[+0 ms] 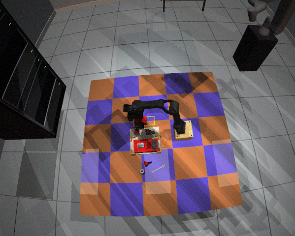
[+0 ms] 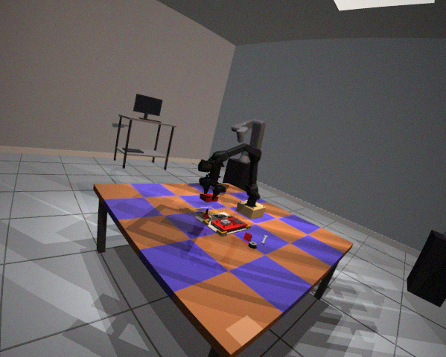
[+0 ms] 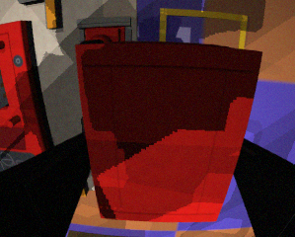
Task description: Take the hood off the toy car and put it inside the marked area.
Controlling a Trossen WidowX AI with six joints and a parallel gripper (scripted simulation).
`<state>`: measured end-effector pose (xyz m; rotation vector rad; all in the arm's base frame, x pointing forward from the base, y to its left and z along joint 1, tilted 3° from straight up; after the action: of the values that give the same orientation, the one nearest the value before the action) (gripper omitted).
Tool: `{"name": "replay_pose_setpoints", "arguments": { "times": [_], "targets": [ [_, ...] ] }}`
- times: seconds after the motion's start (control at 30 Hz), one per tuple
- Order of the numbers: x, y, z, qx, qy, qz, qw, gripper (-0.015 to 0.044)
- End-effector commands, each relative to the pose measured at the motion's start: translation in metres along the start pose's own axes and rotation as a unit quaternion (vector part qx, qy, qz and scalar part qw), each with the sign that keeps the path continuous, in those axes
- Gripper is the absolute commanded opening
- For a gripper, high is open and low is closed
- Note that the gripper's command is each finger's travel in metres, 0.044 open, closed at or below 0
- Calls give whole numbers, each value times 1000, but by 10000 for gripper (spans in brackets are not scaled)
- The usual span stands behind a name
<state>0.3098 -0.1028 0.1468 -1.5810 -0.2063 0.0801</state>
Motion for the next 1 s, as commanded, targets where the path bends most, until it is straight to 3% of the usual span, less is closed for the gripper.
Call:
{"name": "replay_pose_setpoints", "arguments": {
  "times": [0.0, 0.23, 0.97],
  "targets": [
    [-9, -1, -13, 2, -4, 1, 1000, 0],
    [-27, -3, -36, 0, -9, 1, 1000, 0],
    [-26, 13, -37, 0, -9, 1, 1000, 0]
  ]
}}
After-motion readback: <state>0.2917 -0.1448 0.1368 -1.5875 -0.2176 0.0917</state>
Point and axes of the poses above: the point midway between the two fingers, 35 mm back from their tips, its own y axis out along the fingers, its own z axis across the jaws, x = y × z, the point moved 5 cm from there along -y, back along the fingers, and after that the axes turned 13 degrees about -y, right-handed, at the moved point
